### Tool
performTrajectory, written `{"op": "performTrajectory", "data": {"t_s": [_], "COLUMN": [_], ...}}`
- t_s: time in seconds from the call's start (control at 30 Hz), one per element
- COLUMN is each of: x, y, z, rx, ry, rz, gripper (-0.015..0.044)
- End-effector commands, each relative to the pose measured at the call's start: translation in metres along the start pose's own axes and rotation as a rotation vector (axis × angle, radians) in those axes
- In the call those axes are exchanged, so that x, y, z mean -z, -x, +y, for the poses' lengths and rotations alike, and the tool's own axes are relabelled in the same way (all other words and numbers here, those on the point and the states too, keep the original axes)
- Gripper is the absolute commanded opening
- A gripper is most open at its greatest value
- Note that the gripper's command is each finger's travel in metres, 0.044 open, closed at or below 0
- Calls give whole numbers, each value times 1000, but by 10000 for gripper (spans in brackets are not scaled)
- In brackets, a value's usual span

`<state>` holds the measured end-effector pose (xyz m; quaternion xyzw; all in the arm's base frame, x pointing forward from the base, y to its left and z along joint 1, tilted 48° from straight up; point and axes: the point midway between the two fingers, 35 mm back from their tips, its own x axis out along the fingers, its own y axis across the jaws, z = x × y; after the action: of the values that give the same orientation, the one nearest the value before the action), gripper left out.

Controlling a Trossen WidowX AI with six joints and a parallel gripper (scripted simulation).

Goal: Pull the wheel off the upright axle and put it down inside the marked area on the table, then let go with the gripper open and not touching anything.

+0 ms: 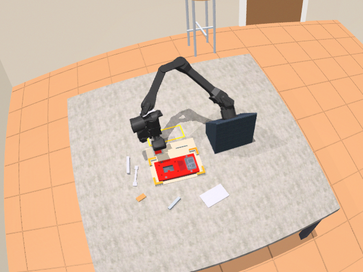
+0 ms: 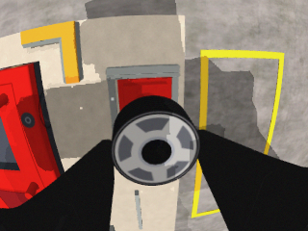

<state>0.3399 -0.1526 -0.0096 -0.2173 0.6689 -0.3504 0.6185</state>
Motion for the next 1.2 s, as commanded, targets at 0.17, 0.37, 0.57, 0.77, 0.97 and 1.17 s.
{"op": "performTrajectory", "data": {"t_s": [0.17, 0.37, 0.57, 0.77, 0.97, 1.17], "x": [-1, -1, -1, 0, 5, 11], "y": [8, 10, 12, 29, 49, 42], "z": [0, 0, 0, 1, 1, -14], "rx": [4, 4, 5, 3, 3, 6], "ry": [3, 3, 3, 3, 4, 12], "rz": [-12, -13, -13, -14, -14, -8], "gripper": [0, 0, 0, 0, 0, 0]}}
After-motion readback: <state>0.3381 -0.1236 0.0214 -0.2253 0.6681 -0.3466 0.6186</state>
